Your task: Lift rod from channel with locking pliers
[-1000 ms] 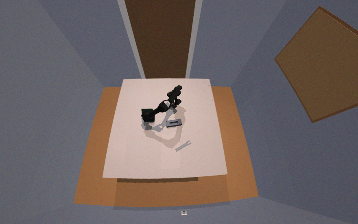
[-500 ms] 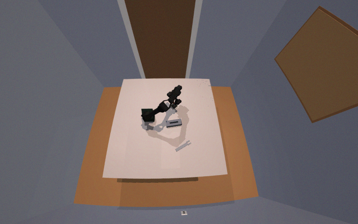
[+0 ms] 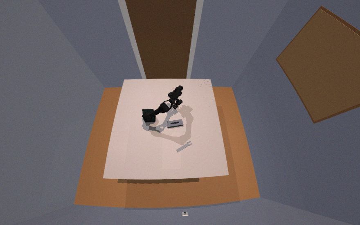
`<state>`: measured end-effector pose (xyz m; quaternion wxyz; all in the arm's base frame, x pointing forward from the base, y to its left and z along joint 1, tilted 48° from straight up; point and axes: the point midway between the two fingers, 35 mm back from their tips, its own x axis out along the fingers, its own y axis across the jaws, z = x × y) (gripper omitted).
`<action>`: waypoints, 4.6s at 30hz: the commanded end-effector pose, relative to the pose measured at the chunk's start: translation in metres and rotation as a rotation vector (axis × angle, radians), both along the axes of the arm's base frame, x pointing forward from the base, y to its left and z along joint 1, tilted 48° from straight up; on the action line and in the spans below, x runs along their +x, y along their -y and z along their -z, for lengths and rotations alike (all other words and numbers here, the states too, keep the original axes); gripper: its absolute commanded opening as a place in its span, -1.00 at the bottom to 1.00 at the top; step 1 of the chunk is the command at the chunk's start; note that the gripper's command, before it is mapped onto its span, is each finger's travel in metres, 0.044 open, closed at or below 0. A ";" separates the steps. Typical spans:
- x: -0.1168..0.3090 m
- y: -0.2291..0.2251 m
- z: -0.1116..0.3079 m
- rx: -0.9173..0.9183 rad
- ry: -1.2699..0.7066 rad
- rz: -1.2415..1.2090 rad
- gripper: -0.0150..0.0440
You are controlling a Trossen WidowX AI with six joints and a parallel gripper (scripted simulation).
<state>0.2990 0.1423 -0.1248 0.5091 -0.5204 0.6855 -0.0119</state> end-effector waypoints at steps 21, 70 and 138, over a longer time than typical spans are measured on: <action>0.001 0.000 0.000 -0.002 0.001 -0.005 0.71; 0.000 -0.027 -0.031 0.016 -0.005 0.012 0.58; 0.020 0.042 -0.118 0.046 0.196 0.198 0.58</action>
